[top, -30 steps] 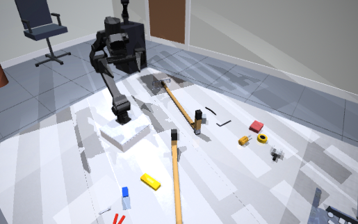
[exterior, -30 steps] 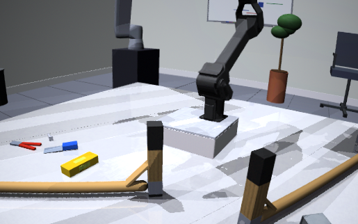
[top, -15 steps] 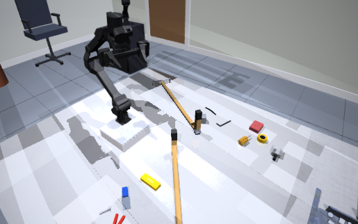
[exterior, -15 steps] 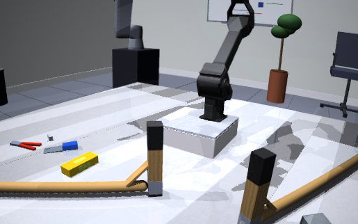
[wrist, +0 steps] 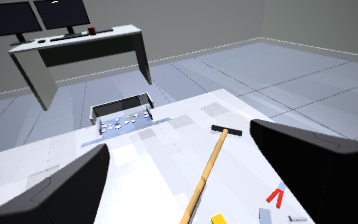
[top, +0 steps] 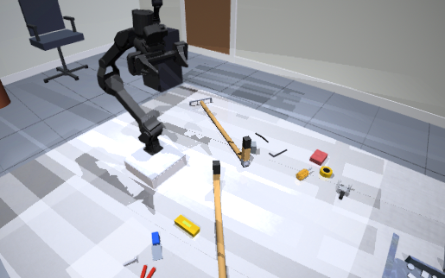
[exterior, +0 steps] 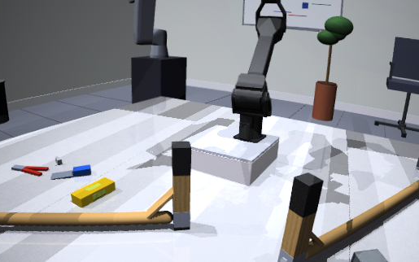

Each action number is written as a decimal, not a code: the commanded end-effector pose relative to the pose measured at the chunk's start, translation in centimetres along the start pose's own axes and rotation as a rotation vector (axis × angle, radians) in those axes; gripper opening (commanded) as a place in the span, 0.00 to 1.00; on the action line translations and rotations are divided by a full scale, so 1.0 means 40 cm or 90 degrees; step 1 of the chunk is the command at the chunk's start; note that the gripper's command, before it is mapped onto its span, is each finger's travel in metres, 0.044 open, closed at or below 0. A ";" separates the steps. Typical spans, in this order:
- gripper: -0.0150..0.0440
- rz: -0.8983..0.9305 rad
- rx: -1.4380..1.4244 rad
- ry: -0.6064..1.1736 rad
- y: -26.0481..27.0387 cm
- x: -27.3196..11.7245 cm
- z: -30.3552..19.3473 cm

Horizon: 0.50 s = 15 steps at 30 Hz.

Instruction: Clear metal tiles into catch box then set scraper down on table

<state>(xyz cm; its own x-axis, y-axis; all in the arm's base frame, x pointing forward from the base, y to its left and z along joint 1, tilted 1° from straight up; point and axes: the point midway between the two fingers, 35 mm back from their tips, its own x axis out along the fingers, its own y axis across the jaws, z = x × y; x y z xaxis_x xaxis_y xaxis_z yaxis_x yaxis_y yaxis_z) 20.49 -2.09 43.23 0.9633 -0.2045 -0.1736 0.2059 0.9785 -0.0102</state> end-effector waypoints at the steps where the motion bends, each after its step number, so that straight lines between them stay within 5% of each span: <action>1: 1.00 0.021 0.002 -0.007 0.018 -0.012 0.013; 15: 1.00 0.087 0.004 -0.030 0.067 -0.050 0.050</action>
<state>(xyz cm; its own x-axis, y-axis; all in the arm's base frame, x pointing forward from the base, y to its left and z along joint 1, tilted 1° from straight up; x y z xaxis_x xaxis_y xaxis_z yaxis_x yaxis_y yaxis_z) 19.72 0.34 45.07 0.9862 -0.0962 -0.1345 0.0981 0.9952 0.0071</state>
